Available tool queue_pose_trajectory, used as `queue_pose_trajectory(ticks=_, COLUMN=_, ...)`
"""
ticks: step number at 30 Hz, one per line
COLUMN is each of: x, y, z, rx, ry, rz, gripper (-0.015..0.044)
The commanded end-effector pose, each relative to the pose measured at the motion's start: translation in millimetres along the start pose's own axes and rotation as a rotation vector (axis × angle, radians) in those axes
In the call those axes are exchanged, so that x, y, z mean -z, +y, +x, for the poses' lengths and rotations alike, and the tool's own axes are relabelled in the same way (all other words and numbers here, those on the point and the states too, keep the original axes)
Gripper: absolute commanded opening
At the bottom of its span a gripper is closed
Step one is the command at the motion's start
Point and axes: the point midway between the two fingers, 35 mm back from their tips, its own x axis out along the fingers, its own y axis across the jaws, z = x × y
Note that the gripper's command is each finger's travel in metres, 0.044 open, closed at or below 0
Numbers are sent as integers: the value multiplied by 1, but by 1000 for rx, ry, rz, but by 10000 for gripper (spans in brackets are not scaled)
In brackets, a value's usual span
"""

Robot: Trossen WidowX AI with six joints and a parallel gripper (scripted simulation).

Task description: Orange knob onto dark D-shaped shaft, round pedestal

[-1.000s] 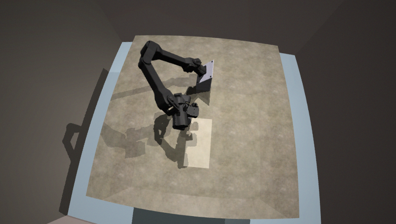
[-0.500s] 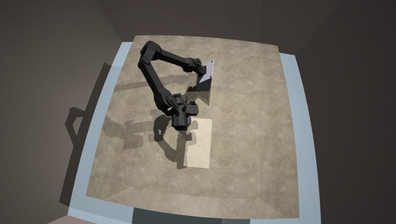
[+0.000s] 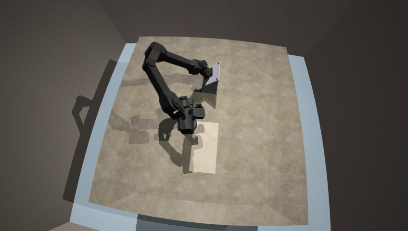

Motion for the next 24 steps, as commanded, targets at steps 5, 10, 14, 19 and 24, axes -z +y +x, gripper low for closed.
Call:
queue_pose_trajectory(ticks=5, x=2, y=0, z=-3, rx=5, ry=0, rz=2, gripper=0)
queue_pose_trajectory(ticks=10, x=3, y=-1, z=-5, rx=5, ry=0, rz=-23, gripper=0)
queue_pose_trajectory(ticks=14, x=3, y=-2, z=-6, rx=5, ry=1, rz=-166, gripper=0)
queue_pose_trajectory(ticks=19, x=3, y=-2, z=-5, rx=5, ry=1, rz=-207, gripper=0)
queue_pose_trajectory(ticks=24, x=2, y=-2, z=-3, rx=5, ry=1, rz=-207, gripper=0)
